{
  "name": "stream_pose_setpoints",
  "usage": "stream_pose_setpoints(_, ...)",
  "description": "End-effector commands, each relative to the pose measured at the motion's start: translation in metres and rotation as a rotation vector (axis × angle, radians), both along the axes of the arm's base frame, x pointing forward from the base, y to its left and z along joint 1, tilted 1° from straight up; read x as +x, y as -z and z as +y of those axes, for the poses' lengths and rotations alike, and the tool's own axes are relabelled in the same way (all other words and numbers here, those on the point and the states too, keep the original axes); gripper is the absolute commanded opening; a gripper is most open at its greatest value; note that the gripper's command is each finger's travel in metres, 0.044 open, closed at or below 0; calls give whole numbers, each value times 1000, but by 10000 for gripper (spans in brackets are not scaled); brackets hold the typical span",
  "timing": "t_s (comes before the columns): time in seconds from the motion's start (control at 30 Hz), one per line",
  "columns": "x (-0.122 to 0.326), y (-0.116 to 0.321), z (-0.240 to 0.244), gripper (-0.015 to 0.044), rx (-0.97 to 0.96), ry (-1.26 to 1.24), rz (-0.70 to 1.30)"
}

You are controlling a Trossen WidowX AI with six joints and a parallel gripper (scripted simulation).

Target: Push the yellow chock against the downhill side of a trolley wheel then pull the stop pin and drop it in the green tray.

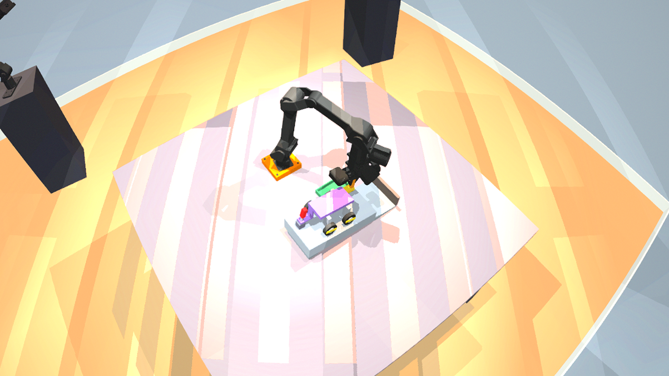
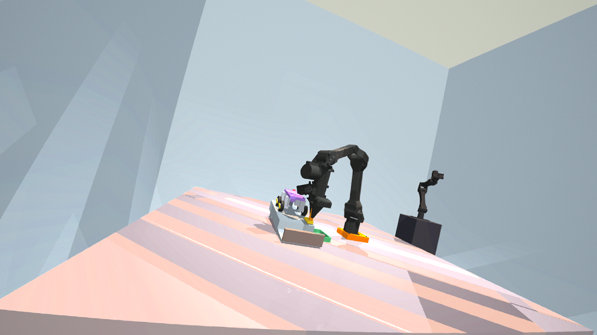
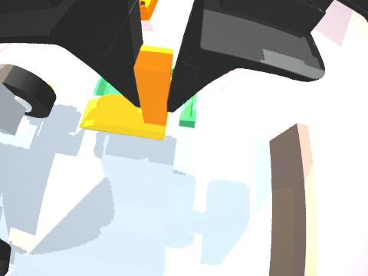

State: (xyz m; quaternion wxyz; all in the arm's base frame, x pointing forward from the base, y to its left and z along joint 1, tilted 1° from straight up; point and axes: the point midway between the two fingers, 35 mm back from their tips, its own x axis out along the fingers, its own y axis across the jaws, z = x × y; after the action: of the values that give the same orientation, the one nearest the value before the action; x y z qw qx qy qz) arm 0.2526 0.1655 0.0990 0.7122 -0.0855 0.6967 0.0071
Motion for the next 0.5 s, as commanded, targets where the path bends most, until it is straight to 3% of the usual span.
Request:
stream_pose_setpoints(0.0,1,-1,-4,0,-2,-4,-6)
stream_pose_setpoints(0.47,2,-1,-16,0,-2,-4,-6)
